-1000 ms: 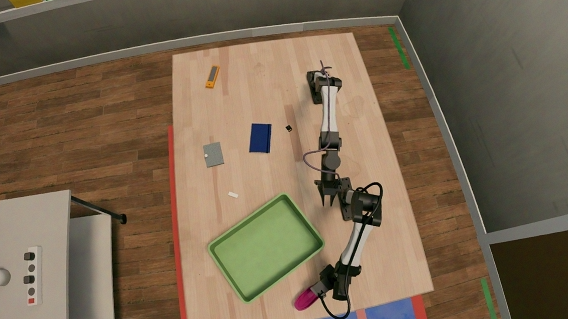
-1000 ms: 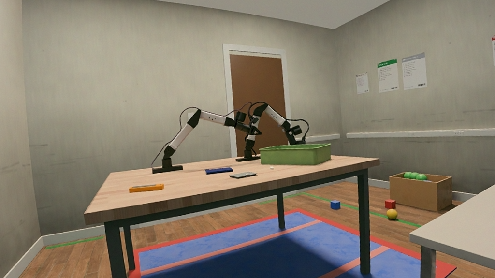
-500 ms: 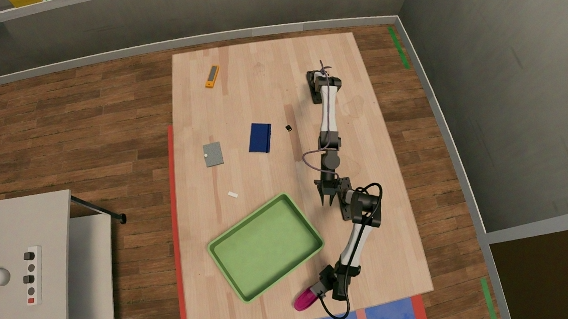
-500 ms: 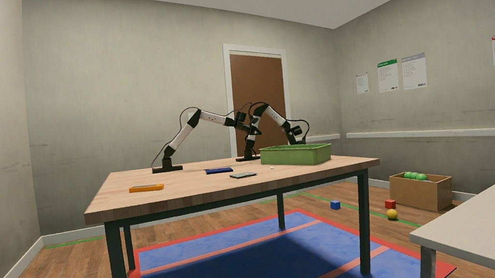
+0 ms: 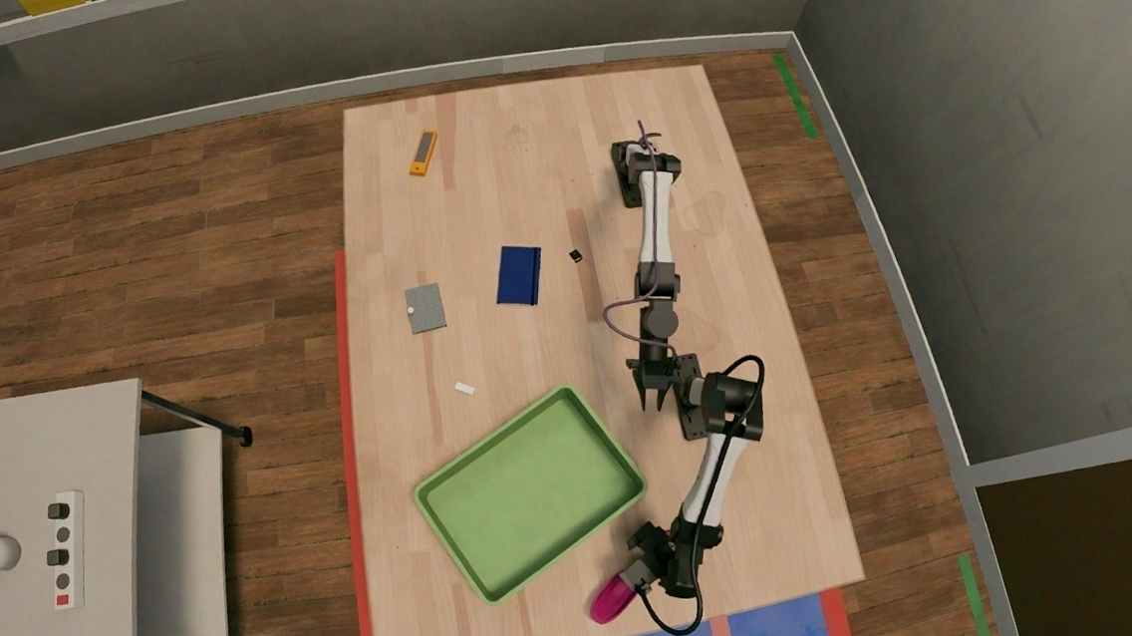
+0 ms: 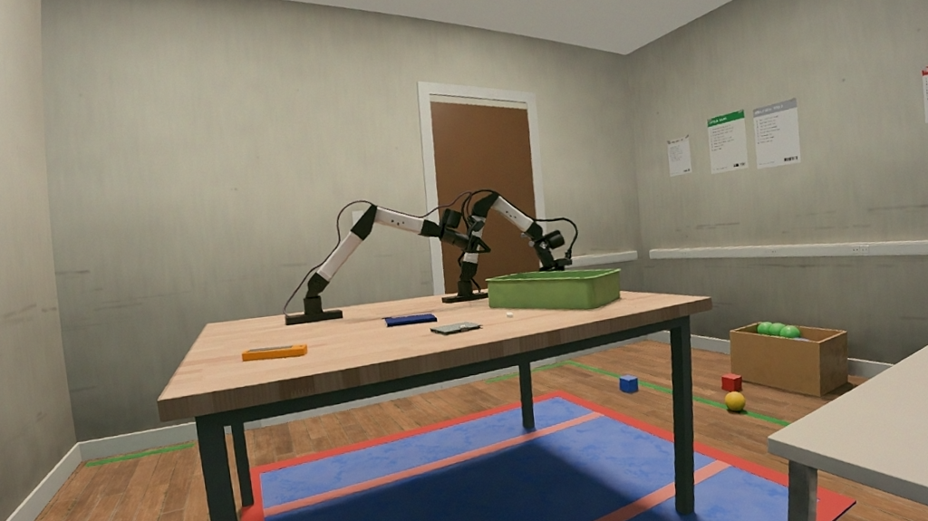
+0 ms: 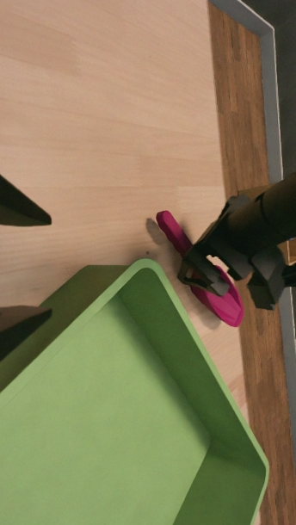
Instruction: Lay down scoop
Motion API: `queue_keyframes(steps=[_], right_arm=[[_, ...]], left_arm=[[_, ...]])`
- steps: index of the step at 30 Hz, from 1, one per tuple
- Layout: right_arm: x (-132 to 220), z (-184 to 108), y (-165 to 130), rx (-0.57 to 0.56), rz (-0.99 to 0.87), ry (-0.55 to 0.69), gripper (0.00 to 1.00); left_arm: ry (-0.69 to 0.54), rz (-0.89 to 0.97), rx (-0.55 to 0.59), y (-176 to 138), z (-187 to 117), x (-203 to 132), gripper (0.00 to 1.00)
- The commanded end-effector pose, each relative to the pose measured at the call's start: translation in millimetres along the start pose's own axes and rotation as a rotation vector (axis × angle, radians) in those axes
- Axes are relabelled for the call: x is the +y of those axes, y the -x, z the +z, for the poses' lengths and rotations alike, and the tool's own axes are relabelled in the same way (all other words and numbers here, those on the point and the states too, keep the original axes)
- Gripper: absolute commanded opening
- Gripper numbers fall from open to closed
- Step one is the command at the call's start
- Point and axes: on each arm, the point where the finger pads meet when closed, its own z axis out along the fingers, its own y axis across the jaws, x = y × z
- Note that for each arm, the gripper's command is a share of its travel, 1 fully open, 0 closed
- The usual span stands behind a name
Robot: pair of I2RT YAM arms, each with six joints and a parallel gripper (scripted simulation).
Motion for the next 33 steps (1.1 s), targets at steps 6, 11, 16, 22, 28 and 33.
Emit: queue_keyframes(steps=[6,11,16,22,28,33], right_arm=[[-1.8,-6.8,24.1,-0.055,0.003,-0.004,0.30],[-1.8,-6.8,24.1,-0.055,0.003,-0.004,0.30],[-1.8,-6.8,24.1,-0.055,0.003,-0.004,0.30],[-1.8,-6.8,24.1,-0.055,0.003,-0.004,0.30],[-1.8,-6.8,24.1,-0.055,0.003,-0.004,0.30],[-1.8,-6.8,24.1,-0.055,0.003,-0.004,0.30]], left_arm=[[0.027,-0.036,-0.024,8.9,-44.4,5.1,1.00],[0.055,-0.194,0.032,7.2,-65.2,-3.8,1.00],[0.126,-0.341,0.024,27.0,-110.4,-10.2,1.00],[0.175,-0.435,0.008,47.8,-142.4,-14.3,1.00],[0.204,-0.484,-0.011,67.4,-162.5,-15.9,1.00],[0.212,-0.471,-0.046,78.9,-169.3,-14.4,1.00]])
